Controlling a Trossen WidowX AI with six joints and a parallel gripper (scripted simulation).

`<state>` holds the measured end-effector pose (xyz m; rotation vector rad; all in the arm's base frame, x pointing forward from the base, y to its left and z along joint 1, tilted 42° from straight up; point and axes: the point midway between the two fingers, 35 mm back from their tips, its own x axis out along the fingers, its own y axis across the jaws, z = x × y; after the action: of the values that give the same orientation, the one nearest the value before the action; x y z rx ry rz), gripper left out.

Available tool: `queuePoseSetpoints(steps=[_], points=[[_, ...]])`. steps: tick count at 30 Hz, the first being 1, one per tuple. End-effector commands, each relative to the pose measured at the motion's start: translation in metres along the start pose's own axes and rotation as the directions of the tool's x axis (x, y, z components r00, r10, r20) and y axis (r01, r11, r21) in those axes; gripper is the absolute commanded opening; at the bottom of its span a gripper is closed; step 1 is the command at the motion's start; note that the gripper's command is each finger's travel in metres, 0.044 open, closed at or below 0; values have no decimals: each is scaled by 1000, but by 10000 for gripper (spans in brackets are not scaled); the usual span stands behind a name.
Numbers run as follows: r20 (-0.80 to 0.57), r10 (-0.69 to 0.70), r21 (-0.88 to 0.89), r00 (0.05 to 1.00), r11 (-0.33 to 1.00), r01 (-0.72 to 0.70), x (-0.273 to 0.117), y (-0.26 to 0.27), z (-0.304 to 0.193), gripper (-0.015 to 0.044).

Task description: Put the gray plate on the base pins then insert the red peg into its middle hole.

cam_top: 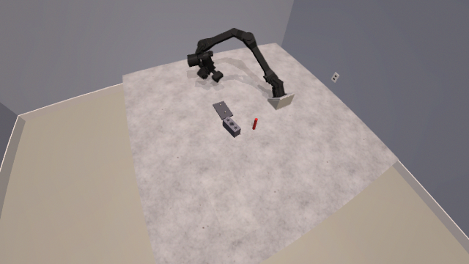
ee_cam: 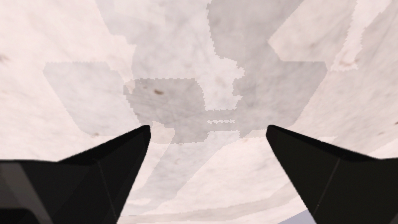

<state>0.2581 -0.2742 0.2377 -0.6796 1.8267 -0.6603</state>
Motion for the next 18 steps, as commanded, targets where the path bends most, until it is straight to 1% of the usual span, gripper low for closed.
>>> queuePoseSetpoints(steps=[1,4,9,18], points=[[80,31,179,996,983,-45,-28,43,47,440],[123,43,326,991,942,-82,-48,74,72,440],[173,61,509,983,849,-142,-78,119,100,440],[235,90,751,968,616,-240,-129,213,125,440]])
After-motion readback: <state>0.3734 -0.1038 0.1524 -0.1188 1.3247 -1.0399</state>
